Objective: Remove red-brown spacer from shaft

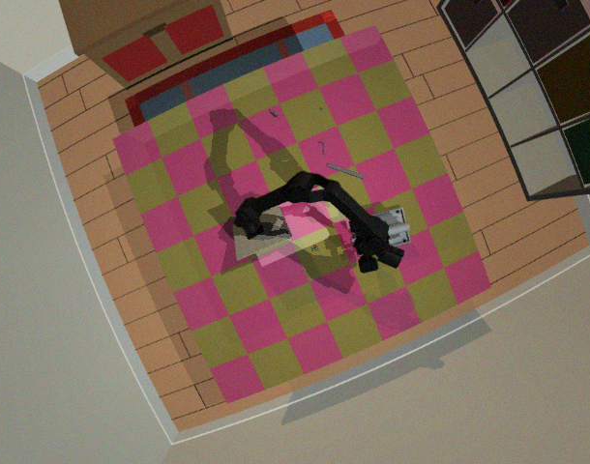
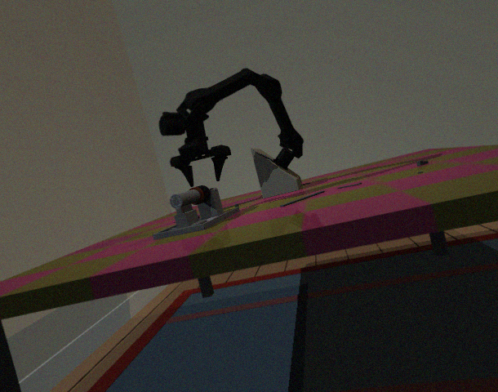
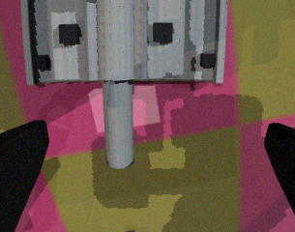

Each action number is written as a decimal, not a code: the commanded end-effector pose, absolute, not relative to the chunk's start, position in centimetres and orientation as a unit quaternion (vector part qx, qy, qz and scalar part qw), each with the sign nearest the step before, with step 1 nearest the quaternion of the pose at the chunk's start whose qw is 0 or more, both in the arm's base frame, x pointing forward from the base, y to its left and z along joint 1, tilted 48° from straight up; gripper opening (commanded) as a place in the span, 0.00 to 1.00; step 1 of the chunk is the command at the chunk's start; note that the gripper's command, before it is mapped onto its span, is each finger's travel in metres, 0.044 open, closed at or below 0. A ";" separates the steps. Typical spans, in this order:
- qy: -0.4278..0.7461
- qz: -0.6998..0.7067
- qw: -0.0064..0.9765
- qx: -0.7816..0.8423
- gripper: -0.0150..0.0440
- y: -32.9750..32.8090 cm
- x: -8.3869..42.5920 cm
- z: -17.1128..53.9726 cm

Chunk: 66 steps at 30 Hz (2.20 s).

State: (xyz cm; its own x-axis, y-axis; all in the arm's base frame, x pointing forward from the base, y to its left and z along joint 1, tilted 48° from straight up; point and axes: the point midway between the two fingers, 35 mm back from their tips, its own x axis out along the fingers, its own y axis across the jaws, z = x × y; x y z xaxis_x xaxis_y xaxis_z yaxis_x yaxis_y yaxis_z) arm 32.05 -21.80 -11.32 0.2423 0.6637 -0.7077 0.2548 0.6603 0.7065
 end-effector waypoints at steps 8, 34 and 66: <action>0.476 0.046 0.772 0.419 1.00 -22.4 29.8 -13.6; 0.334 0.024 0.841 0.425 1.00 -18.2 27.6 -11.0; 0.334 0.024 0.841 0.425 1.00 -18.2 27.6 -11.1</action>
State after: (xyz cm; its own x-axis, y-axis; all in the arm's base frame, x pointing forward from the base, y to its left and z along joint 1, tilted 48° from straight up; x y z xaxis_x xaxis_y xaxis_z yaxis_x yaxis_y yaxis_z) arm 27.61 -18.26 -11.09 0.7746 0.3229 -0.5438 0.2435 0.6413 0.7277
